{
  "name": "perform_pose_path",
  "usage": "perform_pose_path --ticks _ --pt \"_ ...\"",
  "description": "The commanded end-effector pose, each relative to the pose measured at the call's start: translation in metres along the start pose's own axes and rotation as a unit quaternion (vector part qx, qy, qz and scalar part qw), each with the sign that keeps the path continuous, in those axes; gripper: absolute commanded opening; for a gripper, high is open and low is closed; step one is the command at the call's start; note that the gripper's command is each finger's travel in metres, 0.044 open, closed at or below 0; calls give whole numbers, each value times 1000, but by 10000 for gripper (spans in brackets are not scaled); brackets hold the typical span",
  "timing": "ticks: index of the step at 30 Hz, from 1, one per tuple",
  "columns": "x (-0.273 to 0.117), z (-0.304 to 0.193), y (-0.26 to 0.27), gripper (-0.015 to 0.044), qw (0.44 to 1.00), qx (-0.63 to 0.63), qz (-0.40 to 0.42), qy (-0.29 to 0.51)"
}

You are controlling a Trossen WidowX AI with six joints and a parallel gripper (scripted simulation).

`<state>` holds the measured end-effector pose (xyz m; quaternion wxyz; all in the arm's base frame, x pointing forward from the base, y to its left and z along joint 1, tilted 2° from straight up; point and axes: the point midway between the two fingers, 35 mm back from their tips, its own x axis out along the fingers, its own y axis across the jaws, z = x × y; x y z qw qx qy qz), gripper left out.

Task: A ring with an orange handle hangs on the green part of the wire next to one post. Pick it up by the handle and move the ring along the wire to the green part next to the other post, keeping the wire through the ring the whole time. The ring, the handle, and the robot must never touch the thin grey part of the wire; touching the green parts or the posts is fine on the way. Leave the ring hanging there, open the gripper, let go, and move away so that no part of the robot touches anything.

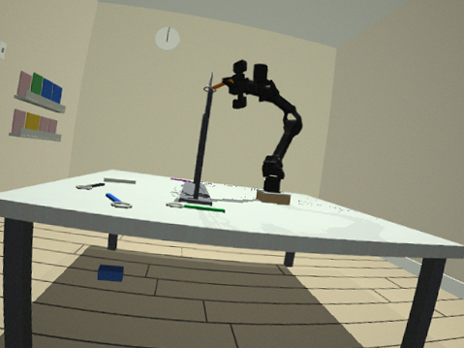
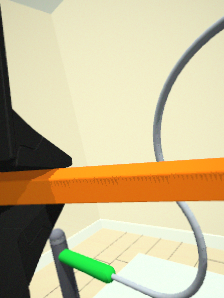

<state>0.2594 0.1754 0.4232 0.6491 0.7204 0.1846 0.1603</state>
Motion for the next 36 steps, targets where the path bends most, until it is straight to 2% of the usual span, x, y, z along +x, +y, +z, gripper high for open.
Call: perform_pose_path --ticks 1,19,36 --pt "1 0 -2 -150 999 -37 -18 -6" --pt "1 5 -23 -150 976 -189 -103 -25" --pt "-3 15 -41 -150 924 -333 -185 -44"
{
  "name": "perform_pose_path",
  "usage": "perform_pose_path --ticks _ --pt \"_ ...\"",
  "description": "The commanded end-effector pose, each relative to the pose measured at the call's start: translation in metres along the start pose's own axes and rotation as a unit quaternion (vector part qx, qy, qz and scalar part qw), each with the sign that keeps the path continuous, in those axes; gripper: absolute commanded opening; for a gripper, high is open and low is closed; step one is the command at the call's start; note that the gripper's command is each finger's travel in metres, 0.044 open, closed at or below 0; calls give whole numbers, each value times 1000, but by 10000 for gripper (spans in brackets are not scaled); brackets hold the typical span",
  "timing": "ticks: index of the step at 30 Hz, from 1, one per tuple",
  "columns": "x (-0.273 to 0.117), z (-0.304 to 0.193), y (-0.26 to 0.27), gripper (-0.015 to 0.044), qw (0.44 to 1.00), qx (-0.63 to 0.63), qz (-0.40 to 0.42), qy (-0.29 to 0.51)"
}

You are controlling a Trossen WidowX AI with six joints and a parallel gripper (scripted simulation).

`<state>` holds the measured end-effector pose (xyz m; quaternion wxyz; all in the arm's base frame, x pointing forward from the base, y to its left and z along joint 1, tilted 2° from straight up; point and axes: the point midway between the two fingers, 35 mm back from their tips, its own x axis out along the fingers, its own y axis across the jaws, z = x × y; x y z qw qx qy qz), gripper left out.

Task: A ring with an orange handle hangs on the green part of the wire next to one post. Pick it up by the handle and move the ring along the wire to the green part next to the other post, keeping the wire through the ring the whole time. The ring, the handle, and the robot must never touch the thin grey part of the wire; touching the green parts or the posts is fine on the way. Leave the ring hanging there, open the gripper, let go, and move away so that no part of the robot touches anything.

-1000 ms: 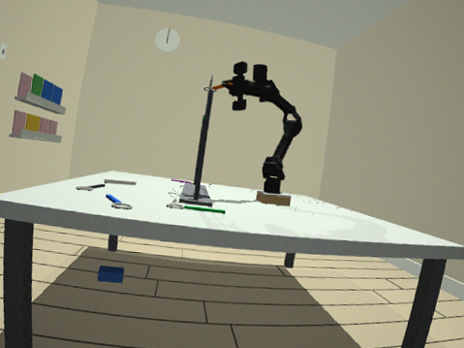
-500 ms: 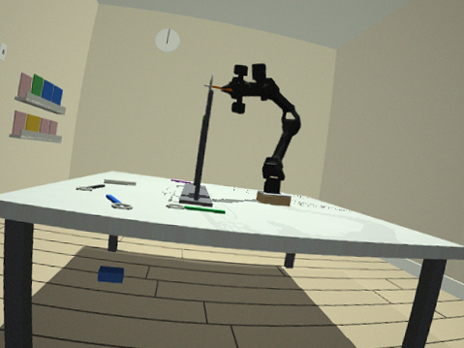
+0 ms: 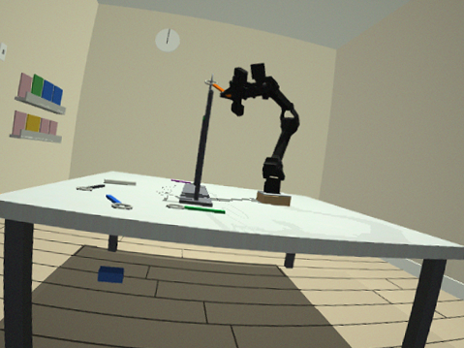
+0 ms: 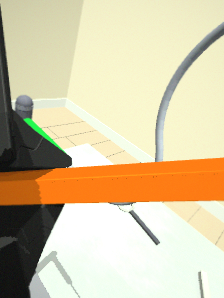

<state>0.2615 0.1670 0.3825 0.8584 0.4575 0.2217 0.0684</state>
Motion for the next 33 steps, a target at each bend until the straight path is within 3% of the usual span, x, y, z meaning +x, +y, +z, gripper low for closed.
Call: perform_pose_path --ticks 1,33 --pt "0 1 -4 -150 999 -45 -23 -8" --pt "-3 15 -42 -150 927 -326 -181 -44"
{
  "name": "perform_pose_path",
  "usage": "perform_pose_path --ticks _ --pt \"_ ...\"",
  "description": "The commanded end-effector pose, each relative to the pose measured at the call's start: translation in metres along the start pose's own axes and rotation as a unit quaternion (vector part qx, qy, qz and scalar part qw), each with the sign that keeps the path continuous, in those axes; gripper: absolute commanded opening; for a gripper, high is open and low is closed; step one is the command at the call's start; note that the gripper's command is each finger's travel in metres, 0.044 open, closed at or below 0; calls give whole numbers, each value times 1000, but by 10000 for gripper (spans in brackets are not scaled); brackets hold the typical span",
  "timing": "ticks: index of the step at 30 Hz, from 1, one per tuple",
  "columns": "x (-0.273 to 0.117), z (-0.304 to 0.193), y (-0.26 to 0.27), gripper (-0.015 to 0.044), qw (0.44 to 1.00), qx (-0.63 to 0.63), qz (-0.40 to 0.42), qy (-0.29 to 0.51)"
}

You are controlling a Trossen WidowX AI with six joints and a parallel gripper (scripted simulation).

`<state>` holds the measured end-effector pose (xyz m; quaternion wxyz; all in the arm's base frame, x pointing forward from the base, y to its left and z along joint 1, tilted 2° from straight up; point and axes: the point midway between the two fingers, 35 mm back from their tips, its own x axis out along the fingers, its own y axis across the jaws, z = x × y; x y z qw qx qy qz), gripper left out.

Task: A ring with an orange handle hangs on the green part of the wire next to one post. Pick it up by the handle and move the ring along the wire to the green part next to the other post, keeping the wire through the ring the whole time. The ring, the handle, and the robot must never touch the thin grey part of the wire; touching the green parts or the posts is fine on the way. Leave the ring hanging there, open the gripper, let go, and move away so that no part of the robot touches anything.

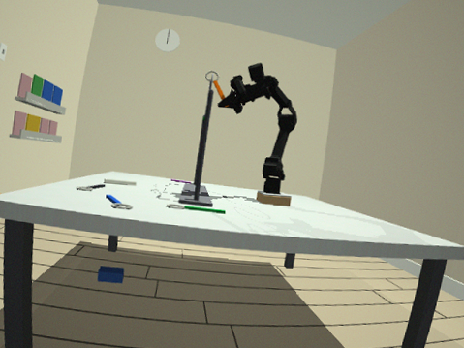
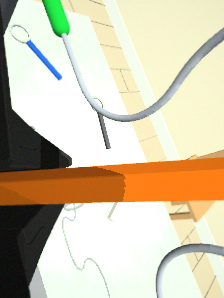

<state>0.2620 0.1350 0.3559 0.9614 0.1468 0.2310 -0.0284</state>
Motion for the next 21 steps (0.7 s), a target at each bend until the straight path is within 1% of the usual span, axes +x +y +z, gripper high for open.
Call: perform_pose_path --ticks 1,21 --pt "0 2 -6 -150 999 -45 -25 -8" --pt "0 8 -31 -150 966 -223 -125 -31"
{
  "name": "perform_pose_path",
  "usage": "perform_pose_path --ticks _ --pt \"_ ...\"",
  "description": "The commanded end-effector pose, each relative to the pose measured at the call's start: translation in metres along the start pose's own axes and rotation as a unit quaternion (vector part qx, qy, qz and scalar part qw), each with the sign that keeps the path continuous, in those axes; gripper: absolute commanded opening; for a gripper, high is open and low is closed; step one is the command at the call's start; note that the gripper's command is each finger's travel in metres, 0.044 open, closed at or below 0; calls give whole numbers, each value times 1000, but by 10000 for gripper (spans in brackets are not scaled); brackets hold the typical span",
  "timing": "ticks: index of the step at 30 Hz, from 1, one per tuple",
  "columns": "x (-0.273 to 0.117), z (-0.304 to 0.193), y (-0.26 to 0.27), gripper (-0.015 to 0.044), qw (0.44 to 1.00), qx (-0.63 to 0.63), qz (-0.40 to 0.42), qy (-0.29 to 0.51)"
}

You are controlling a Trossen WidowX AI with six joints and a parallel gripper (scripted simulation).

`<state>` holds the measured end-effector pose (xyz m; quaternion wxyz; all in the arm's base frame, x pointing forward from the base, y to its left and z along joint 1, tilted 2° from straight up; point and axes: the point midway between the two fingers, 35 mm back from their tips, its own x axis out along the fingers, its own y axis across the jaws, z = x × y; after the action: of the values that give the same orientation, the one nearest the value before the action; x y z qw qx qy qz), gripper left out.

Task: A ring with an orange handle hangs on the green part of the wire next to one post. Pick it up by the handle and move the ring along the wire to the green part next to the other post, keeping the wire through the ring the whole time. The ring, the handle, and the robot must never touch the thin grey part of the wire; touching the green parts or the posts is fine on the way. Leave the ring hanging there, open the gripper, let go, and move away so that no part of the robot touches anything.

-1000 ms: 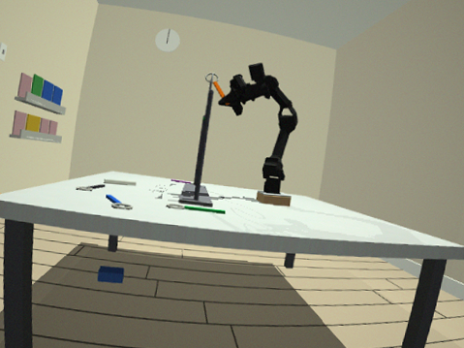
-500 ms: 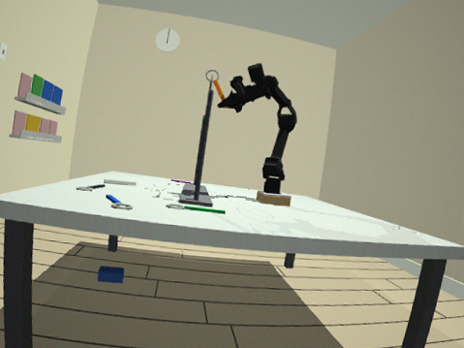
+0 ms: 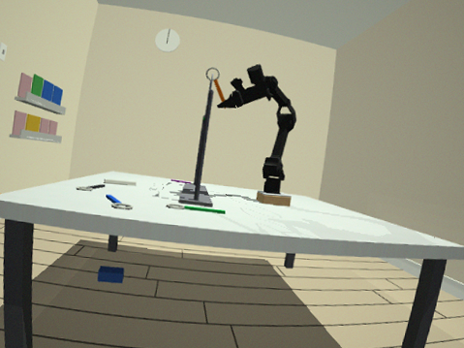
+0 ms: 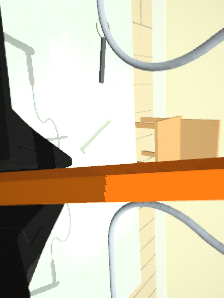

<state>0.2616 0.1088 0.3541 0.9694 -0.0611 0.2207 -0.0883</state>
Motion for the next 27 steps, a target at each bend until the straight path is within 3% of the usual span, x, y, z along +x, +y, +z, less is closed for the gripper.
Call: perform_pose_path --ticks 1,27 --pt "1 0 -7 -150 999 -47 -27 -6" --pt "-1 10 -37 -150 949 -273 -152 -35"
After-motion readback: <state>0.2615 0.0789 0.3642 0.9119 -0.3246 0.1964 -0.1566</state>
